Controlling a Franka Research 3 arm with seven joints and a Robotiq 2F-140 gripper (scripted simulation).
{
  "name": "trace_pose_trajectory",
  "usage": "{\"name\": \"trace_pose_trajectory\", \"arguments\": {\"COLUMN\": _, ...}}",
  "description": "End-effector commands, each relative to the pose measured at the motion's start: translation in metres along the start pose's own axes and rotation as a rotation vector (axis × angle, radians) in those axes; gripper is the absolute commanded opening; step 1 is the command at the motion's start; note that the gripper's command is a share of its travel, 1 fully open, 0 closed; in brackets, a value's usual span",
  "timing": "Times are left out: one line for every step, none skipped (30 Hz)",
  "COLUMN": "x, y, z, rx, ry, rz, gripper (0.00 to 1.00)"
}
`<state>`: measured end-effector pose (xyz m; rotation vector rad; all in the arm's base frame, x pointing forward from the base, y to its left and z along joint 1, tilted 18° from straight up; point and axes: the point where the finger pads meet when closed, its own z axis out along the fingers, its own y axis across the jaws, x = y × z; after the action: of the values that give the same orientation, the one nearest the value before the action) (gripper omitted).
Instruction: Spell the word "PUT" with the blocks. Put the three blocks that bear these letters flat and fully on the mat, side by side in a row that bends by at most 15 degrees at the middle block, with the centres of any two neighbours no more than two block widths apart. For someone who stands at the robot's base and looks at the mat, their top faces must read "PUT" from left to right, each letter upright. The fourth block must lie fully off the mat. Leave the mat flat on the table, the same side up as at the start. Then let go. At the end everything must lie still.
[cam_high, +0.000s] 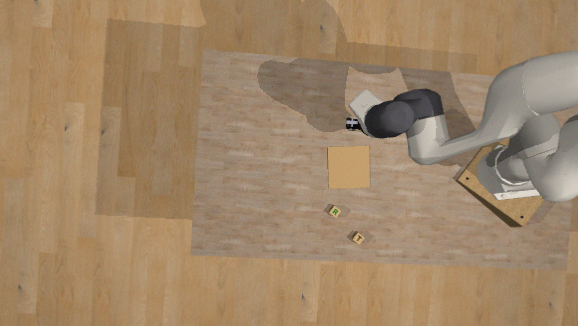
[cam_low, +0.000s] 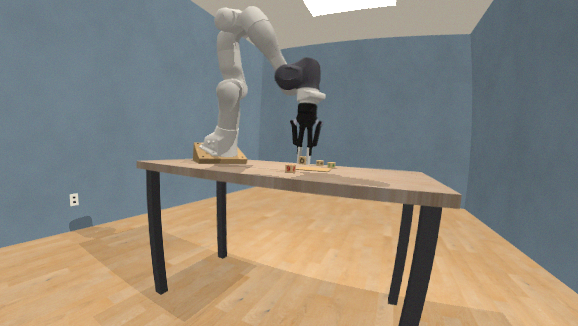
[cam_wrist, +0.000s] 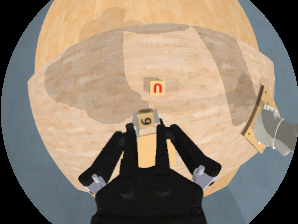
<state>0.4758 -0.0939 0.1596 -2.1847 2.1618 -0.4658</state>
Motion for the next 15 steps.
{"name": "trace_pose_trajectory", "arguments": {"x": -0.003, "y": -0.008, "z": 0.011, "rx": 0.029, "ry": -0.007, "rz": 0.000, "gripper": 0.16}}
{"name": "trace_pose_trajectory", "arguments": {"x": -0.003, "y": -0.009, "z": 0.014, "rx": 0.029, "ry": -0.007, "rz": 0.000, "gripper": 0.16}}
{"name": "trace_pose_trajectory", "arguments": {"x": -0.004, "y": -0.009, "z": 0.017, "rx": 0.029, "ry": -0.007, "rz": 0.000, "gripper": 0.16}}
{"name": "trace_pose_trajectory", "arguments": {"x": -0.004, "y": -0.009, "z": 0.019, "rx": 0.029, "ry": -0.007, "rz": 0.000, "gripper": 0.16}}
{"name": "trace_pose_trajectory", "arguments": {"x": -0.004, "y": -0.009, "z": 0.021, "rx": 0.029, "ry": -0.007, "rz": 0.000, "gripper": 0.16}}
{"name": "trace_pose_trajectory", "arguments": {"x": -0.004, "y": -0.009, "z": 0.023, "rx": 0.029, "ry": -0.007, "rz": 0.000, "gripper": 0.16}}
{"name": "trace_pose_trajectory", "arguments": {"x": -0.004, "y": -0.009, "z": 0.024, "rx": 0.029, "ry": -0.007, "rz": 0.000, "gripper": 0.16}}
{"name": "trace_pose_trajectory", "arguments": {"x": -0.004, "y": -0.009, "z": 0.025, "rx": 0.029, "ry": -0.007, "rz": 0.000, "gripper": 0.16}}
{"name": "trace_pose_trajectory", "arguments": {"x": -0.004, "y": -0.009, "z": 0.025, "rx": 0.029, "ry": -0.007, "rz": 0.000, "gripper": 0.16}}
{"name": "trace_pose_trajectory", "arguments": {"x": -0.004, "y": -0.009, "z": 0.025, "rx": 0.029, "ry": -0.007, "rz": 0.000, "gripper": 0.16}}
{"name": "trace_pose_trajectory", "arguments": {"x": -0.004, "y": -0.009, "z": 0.025, "rx": 0.029, "ry": -0.007, "rz": 0.000, "gripper": 0.16}}
{"name": "trace_pose_trajectory", "arguments": {"x": -0.004, "y": -0.009, "z": 0.026, "rx": 0.029, "ry": -0.007, "rz": 0.000, "gripper": 0.16}}
{"name": "trace_pose_trajectory", "arguments": {"x": -0.004, "y": -0.009, "z": 0.026, "rx": 0.029, "ry": -0.007, "rz": 0.000, "gripper": 0.16}}
{"name": "trace_pose_trajectory", "arguments": {"x": -0.004, "y": -0.009, "z": 0.026, "rx": 0.029, "ry": -0.007, "rz": 0.000, "gripper": 0.16}}
{"name": "trace_pose_trajectory", "arguments": {"x": -0.004, "y": -0.009, "z": 0.026, "rx": 0.029, "ry": -0.007, "rz": 0.000, "gripper": 0.16}}
